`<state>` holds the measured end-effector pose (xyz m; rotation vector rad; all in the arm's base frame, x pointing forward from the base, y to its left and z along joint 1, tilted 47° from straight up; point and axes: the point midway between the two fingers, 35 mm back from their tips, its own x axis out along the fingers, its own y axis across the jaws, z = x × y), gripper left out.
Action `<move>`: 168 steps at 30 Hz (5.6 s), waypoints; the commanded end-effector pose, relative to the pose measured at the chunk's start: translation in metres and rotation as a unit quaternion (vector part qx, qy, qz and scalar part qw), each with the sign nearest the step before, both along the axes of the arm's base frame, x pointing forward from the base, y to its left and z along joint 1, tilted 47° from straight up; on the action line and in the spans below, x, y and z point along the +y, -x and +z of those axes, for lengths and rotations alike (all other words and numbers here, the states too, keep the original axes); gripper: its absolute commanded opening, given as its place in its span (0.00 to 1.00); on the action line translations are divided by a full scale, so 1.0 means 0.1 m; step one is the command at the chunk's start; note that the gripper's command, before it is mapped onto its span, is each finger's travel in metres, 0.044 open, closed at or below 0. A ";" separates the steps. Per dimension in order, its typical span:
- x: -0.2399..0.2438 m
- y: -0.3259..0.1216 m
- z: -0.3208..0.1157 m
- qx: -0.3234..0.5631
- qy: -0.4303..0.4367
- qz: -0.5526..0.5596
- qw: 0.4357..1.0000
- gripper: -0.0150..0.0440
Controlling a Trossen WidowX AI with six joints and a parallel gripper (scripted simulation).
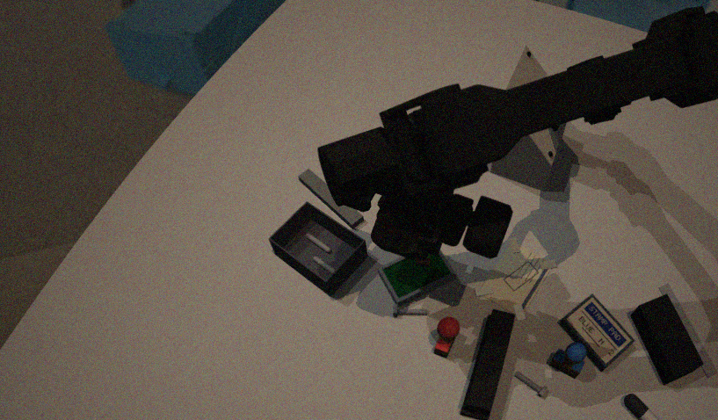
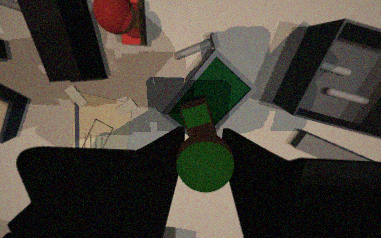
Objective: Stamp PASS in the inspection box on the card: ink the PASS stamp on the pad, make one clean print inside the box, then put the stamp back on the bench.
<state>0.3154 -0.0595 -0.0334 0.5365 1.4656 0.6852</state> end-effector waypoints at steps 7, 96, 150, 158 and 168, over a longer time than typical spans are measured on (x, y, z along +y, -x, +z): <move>-0.04 0.00 -0.09 -0.001 0.000 0.003 1.000 0.25; 0.35 0.02 -0.45 -0.004 -0.001 0.005 1.000 0.25; 0.39 0.02 -0.50 -0.004 -0.001 0.006 1.000 0.25; 0.39 0.02 -0.50 -0.004 -0.001 0.006 1.000 0.25; 0.40 0.02 -0.50 -0.004 -0.001 0.006 1.000 0.25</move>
